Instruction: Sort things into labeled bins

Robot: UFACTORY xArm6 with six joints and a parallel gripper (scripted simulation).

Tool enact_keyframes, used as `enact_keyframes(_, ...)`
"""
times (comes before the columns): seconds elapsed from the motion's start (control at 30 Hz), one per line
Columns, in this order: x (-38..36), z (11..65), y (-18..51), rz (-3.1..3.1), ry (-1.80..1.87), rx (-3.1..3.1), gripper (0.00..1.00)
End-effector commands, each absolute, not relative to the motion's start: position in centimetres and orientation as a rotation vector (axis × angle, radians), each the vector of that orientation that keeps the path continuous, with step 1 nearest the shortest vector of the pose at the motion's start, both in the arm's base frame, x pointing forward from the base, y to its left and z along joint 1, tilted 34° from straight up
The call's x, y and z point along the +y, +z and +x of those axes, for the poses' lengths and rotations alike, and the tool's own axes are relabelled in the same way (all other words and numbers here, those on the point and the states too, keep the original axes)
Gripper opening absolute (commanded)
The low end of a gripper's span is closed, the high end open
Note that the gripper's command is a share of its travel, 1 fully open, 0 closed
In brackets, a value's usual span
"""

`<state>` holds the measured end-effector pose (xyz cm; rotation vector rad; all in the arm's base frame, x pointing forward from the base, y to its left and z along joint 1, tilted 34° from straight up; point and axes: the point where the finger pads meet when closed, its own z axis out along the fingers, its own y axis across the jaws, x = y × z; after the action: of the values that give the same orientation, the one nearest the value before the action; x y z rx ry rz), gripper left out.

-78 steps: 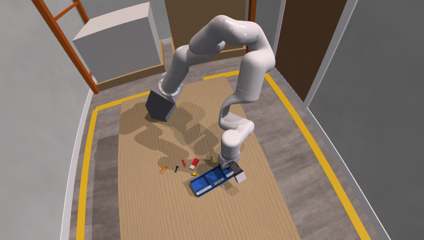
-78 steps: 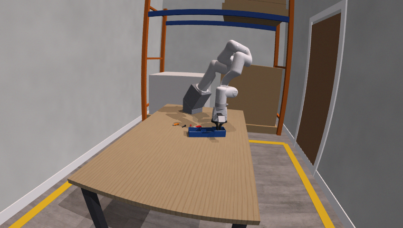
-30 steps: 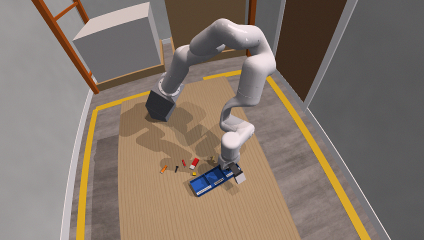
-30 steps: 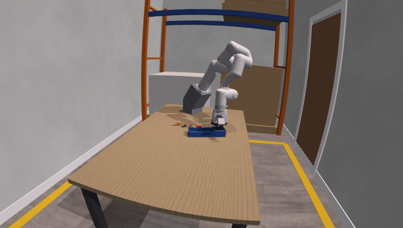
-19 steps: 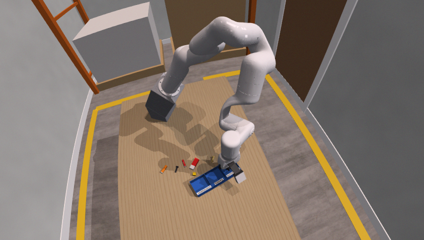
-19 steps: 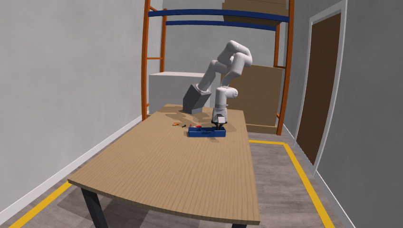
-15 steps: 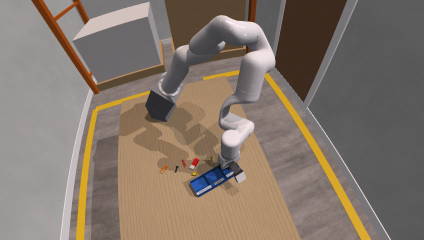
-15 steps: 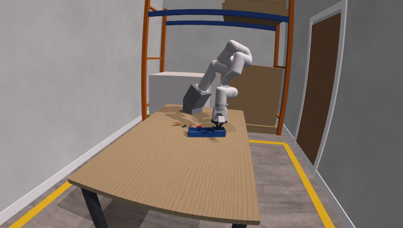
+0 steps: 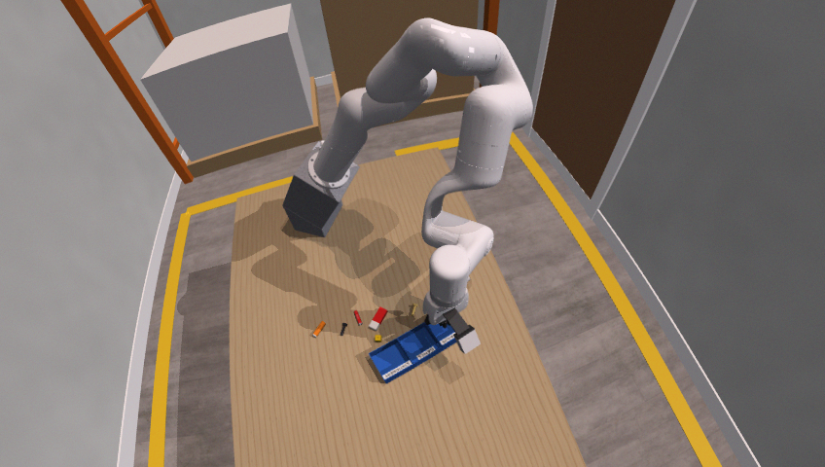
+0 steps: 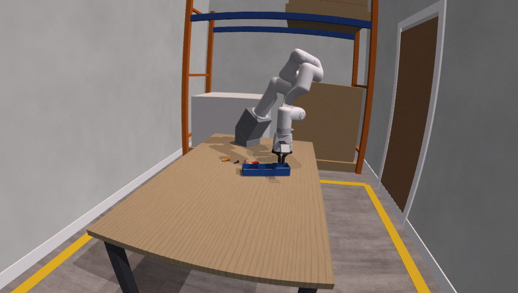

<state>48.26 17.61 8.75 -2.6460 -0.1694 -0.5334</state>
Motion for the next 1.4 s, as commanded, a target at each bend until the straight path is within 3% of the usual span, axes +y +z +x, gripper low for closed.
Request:
enact_keyframes(0.0,17.0,48.0,10.0,-2.645,-0.538,-0.169,0.07)
enact_keyframes(0.73,11.2,43.4,21.1,-2.645,-0.539,-0.169,0.07)
enact_keyframes(1.07,11.2,43.4,21.1,-2.645,-0.539,-0.169,0.07)
enact_keyframes(1.1,10.9,43.3,20.3,-2.642,-0.523,-0.103,0.38)
enact_keyframes(1.37,8.6,42.3,14.2,-2.570,-0.388,0.399,0.38)
